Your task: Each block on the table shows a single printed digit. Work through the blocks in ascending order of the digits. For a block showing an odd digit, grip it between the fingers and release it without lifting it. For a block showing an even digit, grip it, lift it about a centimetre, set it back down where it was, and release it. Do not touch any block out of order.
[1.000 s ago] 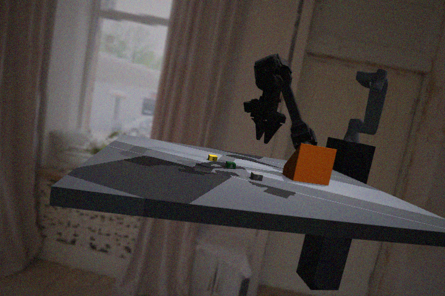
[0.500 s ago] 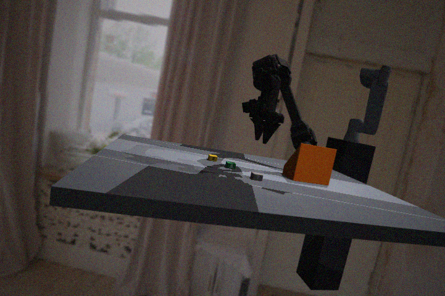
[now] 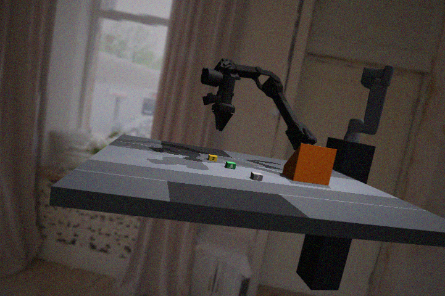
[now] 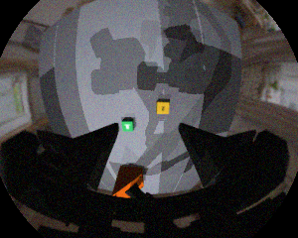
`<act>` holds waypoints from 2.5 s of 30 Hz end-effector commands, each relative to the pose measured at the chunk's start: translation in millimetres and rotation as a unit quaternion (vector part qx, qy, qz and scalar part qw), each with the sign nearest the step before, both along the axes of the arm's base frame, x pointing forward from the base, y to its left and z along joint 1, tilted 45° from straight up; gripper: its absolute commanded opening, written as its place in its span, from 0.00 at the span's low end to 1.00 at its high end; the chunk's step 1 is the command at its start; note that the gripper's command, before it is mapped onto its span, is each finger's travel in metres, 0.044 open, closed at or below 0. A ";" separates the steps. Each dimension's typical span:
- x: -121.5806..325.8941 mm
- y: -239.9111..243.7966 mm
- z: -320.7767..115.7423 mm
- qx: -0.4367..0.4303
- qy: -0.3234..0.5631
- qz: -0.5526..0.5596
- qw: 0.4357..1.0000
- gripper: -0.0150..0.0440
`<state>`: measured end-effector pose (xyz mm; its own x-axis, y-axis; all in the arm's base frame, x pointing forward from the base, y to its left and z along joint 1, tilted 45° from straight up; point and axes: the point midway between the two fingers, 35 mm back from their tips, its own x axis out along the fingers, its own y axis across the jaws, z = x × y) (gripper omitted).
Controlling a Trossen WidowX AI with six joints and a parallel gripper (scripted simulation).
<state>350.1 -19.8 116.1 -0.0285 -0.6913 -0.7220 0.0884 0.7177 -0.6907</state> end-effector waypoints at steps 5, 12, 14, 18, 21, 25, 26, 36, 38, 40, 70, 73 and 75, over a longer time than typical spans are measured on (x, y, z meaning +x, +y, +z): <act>3.0 -27.2 27.2 -0.009 0.005 0.005 1.000 0.93; 3.0 -27.2 27.2 -0.009 0.005 0.005 1.000 0.93; 3.0 -27.2 27.2 -0.009 0.005 0.005 1.000 0.93; 3.0 -27.2 27.2 -0.009 0.005 0.005 1.000 0.93; 3.0 -27.2 27.2 -0.009 0.005 0.005 1.000 0.93; 4.6 -40.5 13.2 -0.009 0.004 0.005 1.000 0.93; 4.9 -50.4 3.2 -0.009 0.004 0.005 1.000 0.93; 0.8 -86.2 -31.1 -0.011 0.004 0.005 1.000 0.93; 0.9 -88.6 -33.4 -0.011 0.004 0.005 1.000 0.93; 0.9 -90.9 -35.8 -0.011 0.004 0.005 1.000 0.93; -0.3 -110.2 -54.6 -0.012 0.004 0.005 1.000 0.46; -0.3 -110.2 -54.6 -0.012 0.004 0.005 1.000 0.46; -0.3 -110.2 -54.6 -0.012 0.004 0.005 1.000 0.46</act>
